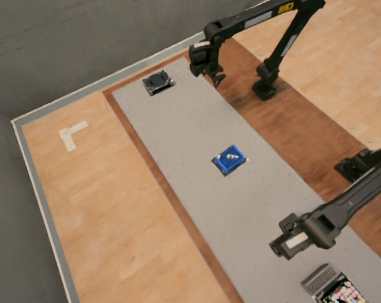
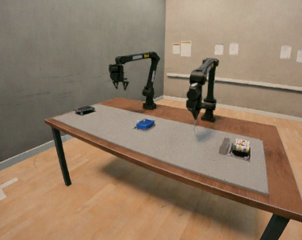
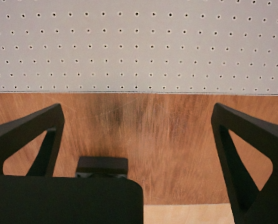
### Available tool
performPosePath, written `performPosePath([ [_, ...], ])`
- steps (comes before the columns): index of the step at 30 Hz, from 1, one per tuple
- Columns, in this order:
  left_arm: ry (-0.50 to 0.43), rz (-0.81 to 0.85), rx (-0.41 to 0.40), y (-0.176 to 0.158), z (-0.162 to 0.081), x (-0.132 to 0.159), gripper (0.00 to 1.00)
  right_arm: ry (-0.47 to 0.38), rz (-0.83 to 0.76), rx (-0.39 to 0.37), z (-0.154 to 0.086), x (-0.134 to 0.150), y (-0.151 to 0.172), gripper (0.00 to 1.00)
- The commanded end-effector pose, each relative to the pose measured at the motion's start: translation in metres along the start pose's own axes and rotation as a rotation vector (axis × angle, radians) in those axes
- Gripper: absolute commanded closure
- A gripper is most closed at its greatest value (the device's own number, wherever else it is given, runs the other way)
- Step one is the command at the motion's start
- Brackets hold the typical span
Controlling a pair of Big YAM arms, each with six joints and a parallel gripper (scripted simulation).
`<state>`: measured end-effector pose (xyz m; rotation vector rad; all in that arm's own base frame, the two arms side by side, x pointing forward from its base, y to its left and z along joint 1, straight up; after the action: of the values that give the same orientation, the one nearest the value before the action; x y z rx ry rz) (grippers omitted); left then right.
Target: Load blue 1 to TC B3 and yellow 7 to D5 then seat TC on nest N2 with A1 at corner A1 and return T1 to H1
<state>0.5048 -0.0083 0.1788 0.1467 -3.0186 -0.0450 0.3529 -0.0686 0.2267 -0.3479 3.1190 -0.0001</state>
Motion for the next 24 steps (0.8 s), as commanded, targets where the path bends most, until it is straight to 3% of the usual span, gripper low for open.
performPosePath([
  [1,-0.061,0.0,0.007,0.01,-0.017,-0.024,0.93,-0.03,0.013,0.014,-0.012,-0.008,-0.003,0.0],
  [24,-0.06,-0.001,0.004,0.045,-0.02,-0.031,0.93,-0.03,0.013,0.014,-0.012,-0.008,-0.003,0.0],
])
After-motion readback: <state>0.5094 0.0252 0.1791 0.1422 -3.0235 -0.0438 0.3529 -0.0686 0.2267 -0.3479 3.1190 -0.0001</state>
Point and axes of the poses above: on each arm, the point where the finger pads meet when closed, its own z axis out along the fingers, its own y axis across the jaws, x = y × z, the point moved 1 cm from there along -z, back along the fingers, and after that the axes turned 10 degrees about -z, right-handed, at the moved point
